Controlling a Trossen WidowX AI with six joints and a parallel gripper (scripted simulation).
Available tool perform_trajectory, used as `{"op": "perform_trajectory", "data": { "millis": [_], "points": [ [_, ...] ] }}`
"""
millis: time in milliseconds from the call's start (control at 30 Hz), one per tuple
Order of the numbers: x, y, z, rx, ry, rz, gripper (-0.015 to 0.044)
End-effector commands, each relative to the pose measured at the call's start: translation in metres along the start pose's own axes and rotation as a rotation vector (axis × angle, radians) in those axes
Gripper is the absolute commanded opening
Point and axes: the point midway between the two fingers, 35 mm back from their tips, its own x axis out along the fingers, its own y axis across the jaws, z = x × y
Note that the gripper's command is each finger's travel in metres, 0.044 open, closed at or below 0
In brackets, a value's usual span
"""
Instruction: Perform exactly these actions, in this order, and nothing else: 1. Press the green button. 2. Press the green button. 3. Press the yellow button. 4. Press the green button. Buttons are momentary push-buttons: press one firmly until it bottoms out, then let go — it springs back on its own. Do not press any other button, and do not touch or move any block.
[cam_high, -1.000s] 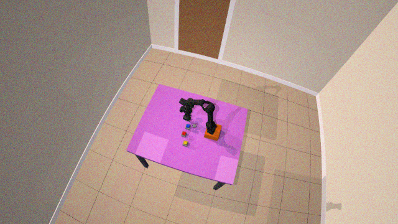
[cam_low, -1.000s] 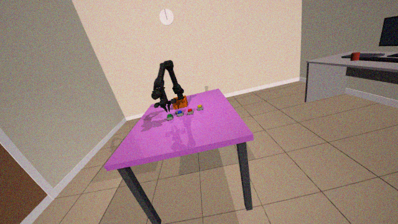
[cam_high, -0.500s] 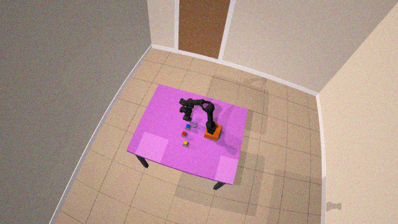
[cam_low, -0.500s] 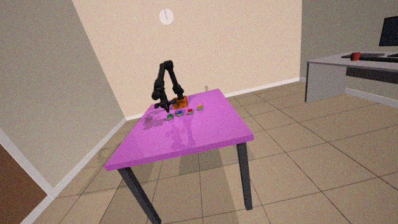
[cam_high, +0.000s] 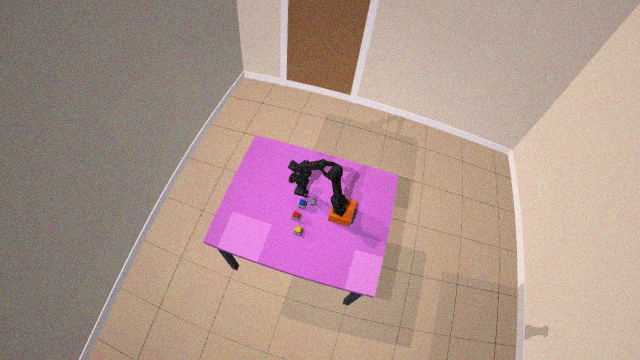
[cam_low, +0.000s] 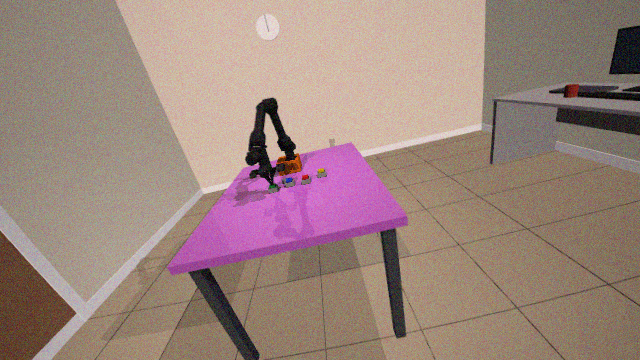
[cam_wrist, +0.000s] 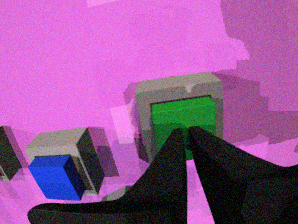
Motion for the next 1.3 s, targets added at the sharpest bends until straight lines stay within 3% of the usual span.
{"op": "perform_trajectory", "data": {
  "millis": [0,667,833,1267],
  "points": [
    [0.006,0.000,-0.001,0.005,0.003,-0.005,0.0020],
    [0.006,0.000,-0.001,0.005,0.003,-0.005,0.0020],
    [-0.027,0.000,-0.001,0.005,0.003,-0.005,0.0020],
    [-0.015,-0.001,0.000,0.005,0.003,-0.005,0.0020]
  ]
}}
